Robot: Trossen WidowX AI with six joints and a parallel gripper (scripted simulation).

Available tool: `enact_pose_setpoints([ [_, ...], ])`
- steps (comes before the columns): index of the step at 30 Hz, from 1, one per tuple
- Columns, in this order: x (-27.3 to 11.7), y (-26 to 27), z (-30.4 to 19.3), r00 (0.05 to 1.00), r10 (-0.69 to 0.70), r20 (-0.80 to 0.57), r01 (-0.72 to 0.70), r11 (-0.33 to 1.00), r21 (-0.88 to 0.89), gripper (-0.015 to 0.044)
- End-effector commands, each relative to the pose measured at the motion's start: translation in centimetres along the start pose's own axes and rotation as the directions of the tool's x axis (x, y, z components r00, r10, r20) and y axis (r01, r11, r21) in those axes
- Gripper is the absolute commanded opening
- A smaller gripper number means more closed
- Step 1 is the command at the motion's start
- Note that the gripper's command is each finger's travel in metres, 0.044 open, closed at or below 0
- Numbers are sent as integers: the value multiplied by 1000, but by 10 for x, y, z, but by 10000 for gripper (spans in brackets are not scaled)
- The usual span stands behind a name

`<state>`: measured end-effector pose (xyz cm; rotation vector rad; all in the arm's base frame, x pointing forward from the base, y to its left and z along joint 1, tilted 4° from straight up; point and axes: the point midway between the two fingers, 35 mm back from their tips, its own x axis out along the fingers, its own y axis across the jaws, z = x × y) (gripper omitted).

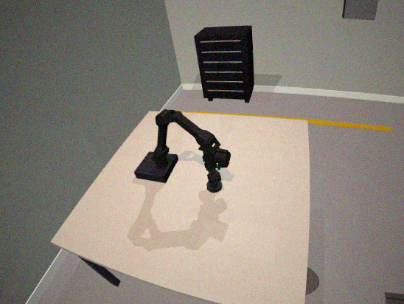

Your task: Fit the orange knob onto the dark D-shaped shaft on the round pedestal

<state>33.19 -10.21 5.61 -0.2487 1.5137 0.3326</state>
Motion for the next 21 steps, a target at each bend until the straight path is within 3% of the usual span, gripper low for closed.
enact_pose_setpoints([
  [1, 0, 0, 1, 1000, -3, 1, 3, 1000, -6, 0],
  [15, -5, -1, 1, 1000, -3, 1, 3, 1000, -15, 0],
  [21, -4, -1, 1, 1000, -3, 1, 3, 979, -204, 0],
])
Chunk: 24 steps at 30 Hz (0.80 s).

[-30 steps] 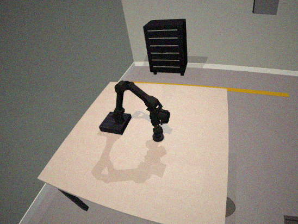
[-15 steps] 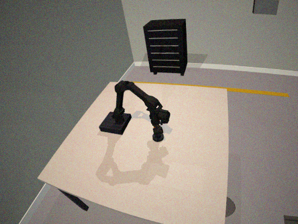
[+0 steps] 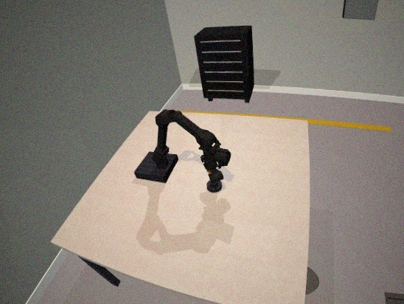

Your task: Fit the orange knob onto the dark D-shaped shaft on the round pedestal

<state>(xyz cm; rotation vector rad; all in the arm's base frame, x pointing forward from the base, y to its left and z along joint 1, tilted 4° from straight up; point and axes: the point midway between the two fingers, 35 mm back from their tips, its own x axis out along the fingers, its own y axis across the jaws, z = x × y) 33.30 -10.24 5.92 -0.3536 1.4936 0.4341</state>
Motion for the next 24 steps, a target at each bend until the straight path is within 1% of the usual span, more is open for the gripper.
enact_pose_setpoints([
  [1, 0, -1, -1, 1000, -3, 0, 3, 997, -83, 0],
  [24, 4, 0, 0, 1000, -3, 0, 3, 997, -83, 0],
])
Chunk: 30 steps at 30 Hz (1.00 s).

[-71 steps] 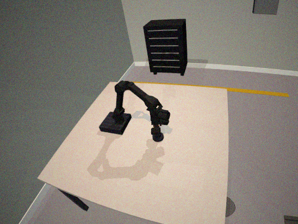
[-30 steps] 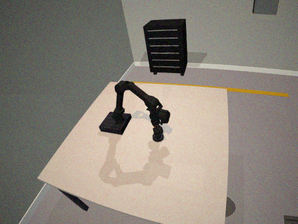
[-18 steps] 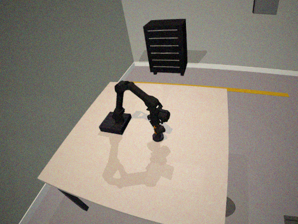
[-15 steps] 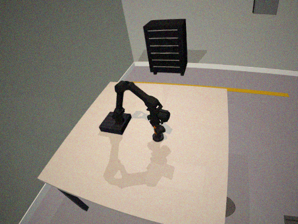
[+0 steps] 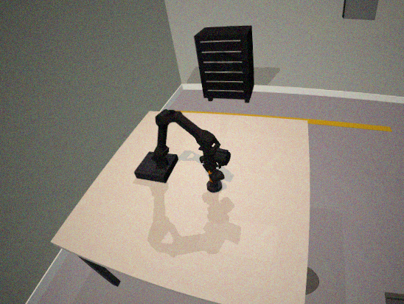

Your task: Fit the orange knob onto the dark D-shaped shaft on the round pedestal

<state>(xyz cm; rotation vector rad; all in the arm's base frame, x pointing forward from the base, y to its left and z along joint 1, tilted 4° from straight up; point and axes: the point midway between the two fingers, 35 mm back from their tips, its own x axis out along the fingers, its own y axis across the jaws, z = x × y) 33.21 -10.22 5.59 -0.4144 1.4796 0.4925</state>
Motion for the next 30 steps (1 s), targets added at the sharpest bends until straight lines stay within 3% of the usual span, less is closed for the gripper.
enact_pose_setpoints([
  [1, 1, -1, 1, 1000, -3, 0, 3, 1000, -6, 0],
  [11, -5, -1, 1, 1000, -3, 0, 3, 1000, -15, 0],
  [18, -4, -2, 0, 1000, -3, 0, 3, 977, -213, 0],
  [30, 0, -1, 0, 1000, -3, 0, 3, 977, -213, 0],
])
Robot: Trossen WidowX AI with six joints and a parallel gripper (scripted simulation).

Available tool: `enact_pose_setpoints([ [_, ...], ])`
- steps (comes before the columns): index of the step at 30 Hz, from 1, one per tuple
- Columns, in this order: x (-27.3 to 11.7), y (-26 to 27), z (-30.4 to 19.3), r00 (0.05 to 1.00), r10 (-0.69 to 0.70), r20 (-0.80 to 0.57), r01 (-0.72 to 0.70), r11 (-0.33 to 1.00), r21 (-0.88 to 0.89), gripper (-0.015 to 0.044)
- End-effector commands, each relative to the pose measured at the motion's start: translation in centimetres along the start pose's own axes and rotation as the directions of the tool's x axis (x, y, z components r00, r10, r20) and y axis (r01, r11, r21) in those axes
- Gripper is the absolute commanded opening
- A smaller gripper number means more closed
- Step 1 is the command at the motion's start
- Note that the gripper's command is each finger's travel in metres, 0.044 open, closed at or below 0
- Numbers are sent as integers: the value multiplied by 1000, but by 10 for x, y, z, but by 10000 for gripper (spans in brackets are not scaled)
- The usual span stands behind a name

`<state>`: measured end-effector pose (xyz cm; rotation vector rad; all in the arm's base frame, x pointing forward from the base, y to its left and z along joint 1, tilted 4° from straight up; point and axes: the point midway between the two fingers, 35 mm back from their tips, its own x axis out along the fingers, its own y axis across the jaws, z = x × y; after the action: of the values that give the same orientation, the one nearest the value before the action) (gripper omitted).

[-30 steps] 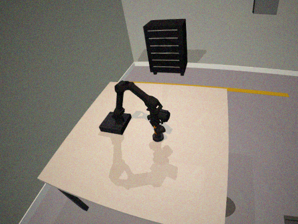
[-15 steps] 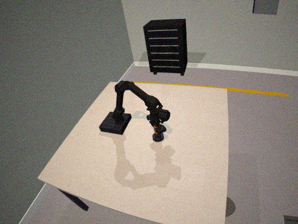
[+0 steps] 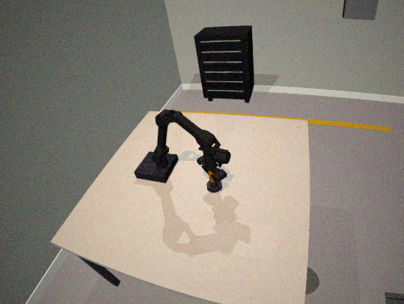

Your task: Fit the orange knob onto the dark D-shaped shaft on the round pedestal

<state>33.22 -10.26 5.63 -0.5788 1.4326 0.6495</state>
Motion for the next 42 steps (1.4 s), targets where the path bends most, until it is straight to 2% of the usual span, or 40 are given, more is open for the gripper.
enact_pose_setpoints([
  [1, 0, 0, 0, 1000, -2, -1, 2, 1000, -6, 0],
  [23, -4, 0, 0, 1000, -3, -1, 2, 1000, -6, 0],
  [30, -4, -2, 0, 1000, -3, -1, 2, 979, -204, 0],
  [42, 1, 0, 0, 1000, -2, -1, 2, 977, -214, 0],
])
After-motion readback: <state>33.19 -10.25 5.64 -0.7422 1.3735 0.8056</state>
